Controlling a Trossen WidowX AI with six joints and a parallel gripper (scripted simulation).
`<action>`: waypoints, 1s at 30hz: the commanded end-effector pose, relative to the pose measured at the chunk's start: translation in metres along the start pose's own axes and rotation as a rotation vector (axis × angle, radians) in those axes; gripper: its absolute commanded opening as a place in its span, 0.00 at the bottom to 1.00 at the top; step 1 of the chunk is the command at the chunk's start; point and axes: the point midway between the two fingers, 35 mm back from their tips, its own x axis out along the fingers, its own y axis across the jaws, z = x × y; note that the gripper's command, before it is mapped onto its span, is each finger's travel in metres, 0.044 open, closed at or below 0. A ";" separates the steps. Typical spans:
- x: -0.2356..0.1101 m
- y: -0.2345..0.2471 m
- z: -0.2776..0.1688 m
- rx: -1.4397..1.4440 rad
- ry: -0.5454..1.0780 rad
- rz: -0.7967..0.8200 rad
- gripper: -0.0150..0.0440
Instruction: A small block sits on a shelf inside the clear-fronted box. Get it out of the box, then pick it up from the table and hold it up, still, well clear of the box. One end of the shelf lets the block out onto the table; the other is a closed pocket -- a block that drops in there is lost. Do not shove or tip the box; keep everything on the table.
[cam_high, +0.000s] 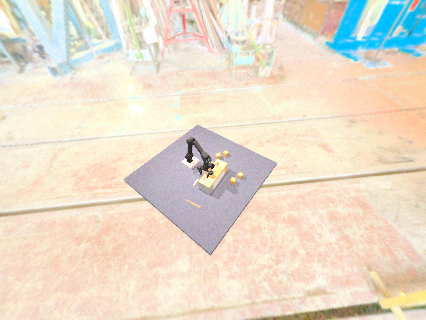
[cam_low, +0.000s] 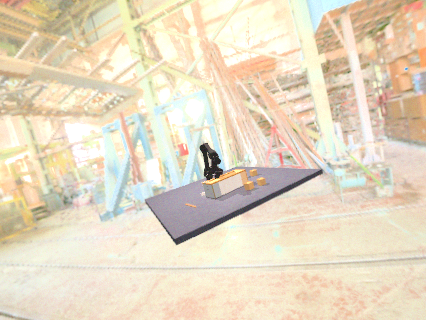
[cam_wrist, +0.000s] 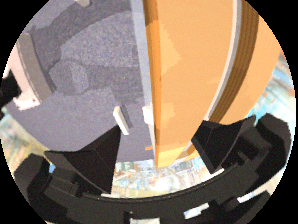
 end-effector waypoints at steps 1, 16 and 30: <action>0.004 0.000 -0.004 0.000 0.003 0.007 0.93; 0.009 0.000 -0.019 0.000 0.004 0.007 0.93; 0.013 0.001 -0.032 0.000 0.005 0.007 0.93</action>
